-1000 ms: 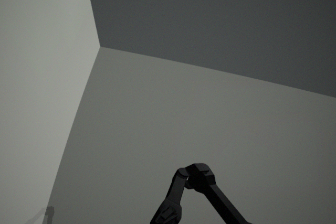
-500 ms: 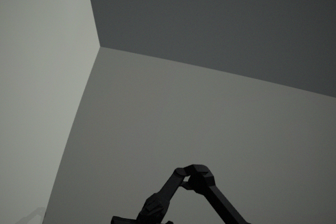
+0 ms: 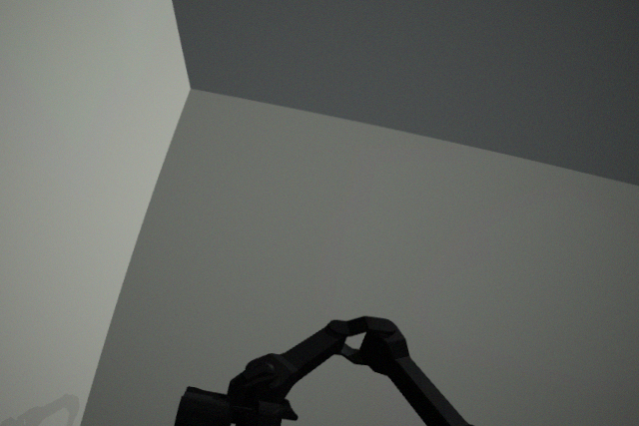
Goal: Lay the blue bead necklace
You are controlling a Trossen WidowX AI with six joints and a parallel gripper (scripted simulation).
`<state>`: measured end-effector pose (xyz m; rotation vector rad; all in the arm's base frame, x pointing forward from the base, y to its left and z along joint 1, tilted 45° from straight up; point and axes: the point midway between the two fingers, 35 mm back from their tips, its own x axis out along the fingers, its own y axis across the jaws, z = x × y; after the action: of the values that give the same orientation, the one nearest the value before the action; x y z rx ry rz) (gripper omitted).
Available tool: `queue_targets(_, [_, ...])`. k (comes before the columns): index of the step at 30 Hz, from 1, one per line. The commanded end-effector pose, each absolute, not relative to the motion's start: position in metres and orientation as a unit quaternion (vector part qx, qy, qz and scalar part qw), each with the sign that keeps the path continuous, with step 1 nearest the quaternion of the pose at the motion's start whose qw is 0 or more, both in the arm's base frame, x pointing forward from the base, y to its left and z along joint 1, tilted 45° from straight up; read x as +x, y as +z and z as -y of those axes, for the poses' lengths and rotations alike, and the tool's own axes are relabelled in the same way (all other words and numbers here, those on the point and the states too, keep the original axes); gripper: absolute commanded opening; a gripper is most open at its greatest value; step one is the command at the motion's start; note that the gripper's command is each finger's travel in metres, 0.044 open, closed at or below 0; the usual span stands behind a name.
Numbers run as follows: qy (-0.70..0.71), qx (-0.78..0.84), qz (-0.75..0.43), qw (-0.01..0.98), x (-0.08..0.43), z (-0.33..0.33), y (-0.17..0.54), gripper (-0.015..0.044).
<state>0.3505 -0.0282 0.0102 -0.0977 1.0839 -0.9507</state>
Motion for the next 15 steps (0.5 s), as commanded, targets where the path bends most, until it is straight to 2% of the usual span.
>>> queue_targets(1, [-0.435, -0.045, -0.496, 0.750, 0.350, 0.028, 0.010, 0.0120])
queue_targets(15, [-0.435, -0.047, -0.496, 0.750, 0.353, 0.041, -0.003, 0.0120])
